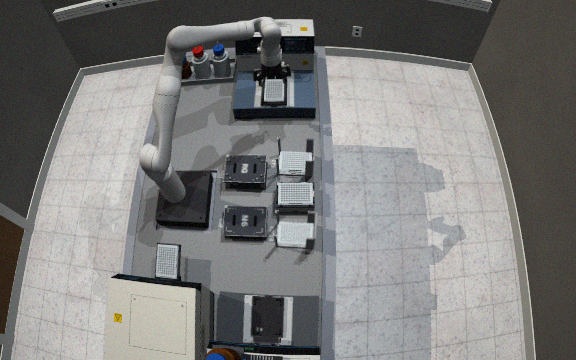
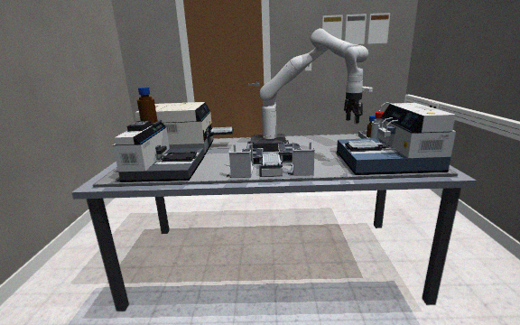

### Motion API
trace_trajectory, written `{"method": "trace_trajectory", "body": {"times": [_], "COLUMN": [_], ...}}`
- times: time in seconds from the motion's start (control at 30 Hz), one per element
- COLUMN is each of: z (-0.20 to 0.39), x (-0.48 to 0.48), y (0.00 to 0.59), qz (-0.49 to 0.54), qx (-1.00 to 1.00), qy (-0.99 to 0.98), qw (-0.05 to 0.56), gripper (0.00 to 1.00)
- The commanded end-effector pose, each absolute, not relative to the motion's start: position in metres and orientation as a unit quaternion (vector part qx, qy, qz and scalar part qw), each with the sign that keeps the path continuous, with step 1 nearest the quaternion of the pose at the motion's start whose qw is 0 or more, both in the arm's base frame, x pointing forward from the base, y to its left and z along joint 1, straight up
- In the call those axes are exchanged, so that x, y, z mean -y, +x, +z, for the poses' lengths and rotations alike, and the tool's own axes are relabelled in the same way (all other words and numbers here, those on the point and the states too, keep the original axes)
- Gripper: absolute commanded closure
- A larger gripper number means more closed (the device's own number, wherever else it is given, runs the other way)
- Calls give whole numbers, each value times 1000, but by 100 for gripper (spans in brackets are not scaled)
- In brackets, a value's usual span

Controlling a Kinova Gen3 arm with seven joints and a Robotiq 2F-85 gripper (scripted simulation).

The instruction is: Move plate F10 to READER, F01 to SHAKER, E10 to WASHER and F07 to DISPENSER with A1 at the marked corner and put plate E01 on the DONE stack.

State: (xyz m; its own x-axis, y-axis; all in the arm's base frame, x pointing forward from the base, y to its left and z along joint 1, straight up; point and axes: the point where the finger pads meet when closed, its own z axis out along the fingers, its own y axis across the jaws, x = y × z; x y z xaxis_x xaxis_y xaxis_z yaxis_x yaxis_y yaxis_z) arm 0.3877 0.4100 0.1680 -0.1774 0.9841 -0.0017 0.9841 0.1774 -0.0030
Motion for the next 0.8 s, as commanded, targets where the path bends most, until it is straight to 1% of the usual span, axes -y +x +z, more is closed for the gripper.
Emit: {"method": "trace_trajectory", "body": {"times": [0.0, 0.17, 0.77], "z": [166, 167, 167], "x": [-420, -420, -418], "y": [385, 385, 387], "qz": [5, 4, 3], "qx": [767, 707, 710], "qy": [-642, -707, -704], "qw": [2, 0, -2], "gripper": [0, 0, 0]}}
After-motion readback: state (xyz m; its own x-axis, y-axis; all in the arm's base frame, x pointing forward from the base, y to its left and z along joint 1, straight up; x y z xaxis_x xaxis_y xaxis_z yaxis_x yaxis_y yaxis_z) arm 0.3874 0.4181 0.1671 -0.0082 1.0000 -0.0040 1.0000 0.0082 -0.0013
